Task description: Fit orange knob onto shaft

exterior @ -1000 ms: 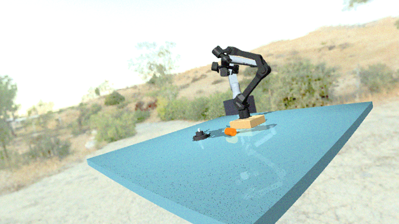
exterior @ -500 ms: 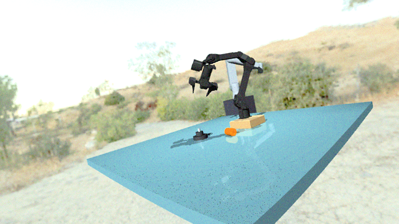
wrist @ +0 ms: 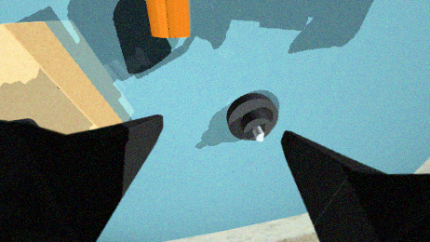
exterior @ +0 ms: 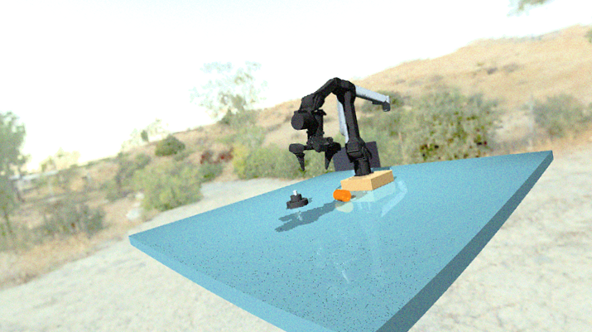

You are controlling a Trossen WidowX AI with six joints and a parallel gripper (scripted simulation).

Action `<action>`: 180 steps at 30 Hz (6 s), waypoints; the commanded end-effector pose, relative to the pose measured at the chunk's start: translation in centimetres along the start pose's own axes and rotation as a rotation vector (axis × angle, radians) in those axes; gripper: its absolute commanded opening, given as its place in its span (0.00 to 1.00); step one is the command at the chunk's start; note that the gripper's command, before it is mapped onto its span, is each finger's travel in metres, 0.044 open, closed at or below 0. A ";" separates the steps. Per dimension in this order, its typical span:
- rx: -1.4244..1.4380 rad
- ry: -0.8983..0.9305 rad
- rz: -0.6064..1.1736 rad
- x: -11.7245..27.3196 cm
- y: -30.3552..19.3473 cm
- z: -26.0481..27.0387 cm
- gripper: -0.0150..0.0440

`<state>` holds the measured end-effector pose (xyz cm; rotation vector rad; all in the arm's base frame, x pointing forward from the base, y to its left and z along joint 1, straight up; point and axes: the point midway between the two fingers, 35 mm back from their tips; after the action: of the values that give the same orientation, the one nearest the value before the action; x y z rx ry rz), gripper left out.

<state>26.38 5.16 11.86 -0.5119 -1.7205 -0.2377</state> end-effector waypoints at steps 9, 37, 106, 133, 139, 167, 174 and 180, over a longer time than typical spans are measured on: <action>0.086 0.147 0.012 -1.9 7.4 7.2 1.00; 0.086 0.147 0.013 -7.2 8.1 8.6 1.00; 0.055 0.283 -0.437 -7.7 5.5 7.8 0.56; 0.017 0.414 -0.879 -8.3 2.6 6.8 0.56; 0.008 0.442 -0.977 -8.6 2.0 6.7 0.56; -0.001 0.473 -1.089 -9.0 1.2 6.5 0.69; -0.001 0.473 -1.089 -9.0 1.2 6.5 0.69; -0.001 0.473 -1.089 -9.0 1.2 6.5 0.69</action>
<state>22.46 7.15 1.58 0.5063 -1.3678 -1.0354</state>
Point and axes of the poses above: the point midway between the two fingers, 35 mm back from their tips, its own x axis back along the fingers, its own z axis across the jaws, y = z × x, and after that the axes turned 15 degrees about -x, right-handed
